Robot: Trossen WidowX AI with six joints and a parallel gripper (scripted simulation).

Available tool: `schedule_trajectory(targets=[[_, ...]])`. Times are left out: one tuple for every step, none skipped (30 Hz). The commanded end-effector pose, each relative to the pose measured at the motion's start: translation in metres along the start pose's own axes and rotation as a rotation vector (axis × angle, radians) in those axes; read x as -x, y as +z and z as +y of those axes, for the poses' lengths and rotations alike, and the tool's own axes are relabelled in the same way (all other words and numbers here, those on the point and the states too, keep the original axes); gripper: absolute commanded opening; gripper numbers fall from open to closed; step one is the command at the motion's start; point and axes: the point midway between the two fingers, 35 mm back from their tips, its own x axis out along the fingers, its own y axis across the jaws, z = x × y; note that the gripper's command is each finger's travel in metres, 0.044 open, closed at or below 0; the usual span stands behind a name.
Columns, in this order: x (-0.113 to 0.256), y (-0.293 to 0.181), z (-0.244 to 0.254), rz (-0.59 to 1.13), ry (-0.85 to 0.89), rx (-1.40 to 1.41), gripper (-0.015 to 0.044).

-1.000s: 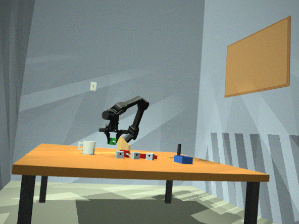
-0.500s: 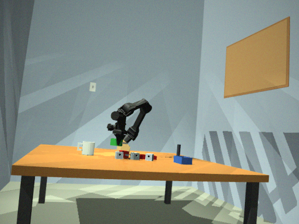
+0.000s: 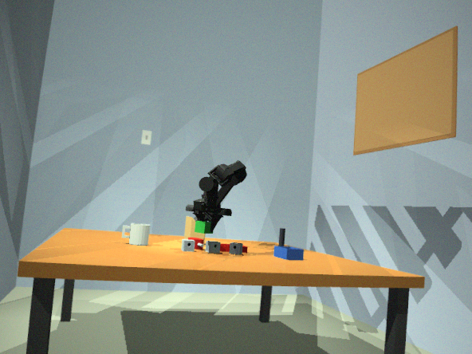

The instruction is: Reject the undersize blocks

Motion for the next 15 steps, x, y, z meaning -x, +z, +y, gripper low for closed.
schedule_trajectory(targets=[[0.003, -0.002, 0.026, -0.005, 0.012, 0.32, 0.0], [0.003, -0.003, 0.032, -0.005, 0.014, 0.402, 0.0], [0.003, -0.004, 0.038, -0.005, 0.016, 0.484, 0.0], [0.002, -0.005, 0.044, -0.005, 0.018, 0.567, 0.0], [0.002, -0.007, 0.051, -0.005, 0.02, 0.649, 0.0], [0.002, -0.008, 0.057, -0.005, 0.022, 0.731, 0.0], [0.002, -0.01, 0.063, -0.005, 0.025, 0.813, 0.0], [0.002, -0.012, 0.069, -0.005, 0.027, 0.896, 0.0], [0.001, -0.014, 0.074, -0.006, 0.029, 0.963, 0.0], [0.001, -0.015, 0.077, -0.006, 0.031, 1.003, 0.0], [0.001, -0.015, 0.078, -0.006, 0.031, 1.016, 0.0], [0.001, -0.015, 0.078, -0.006, 0.031, 1.016, 0.0], [0.001, -0.015, 0.078, -0.006, 0.031, 1.016, 0.0], [0.001, -0.015, 0.078, -0.006, 0.031, 1.016, 0.0], [0.001, -0.015, 0.078, -0.006, 0.031, 1.016, 0.0]])
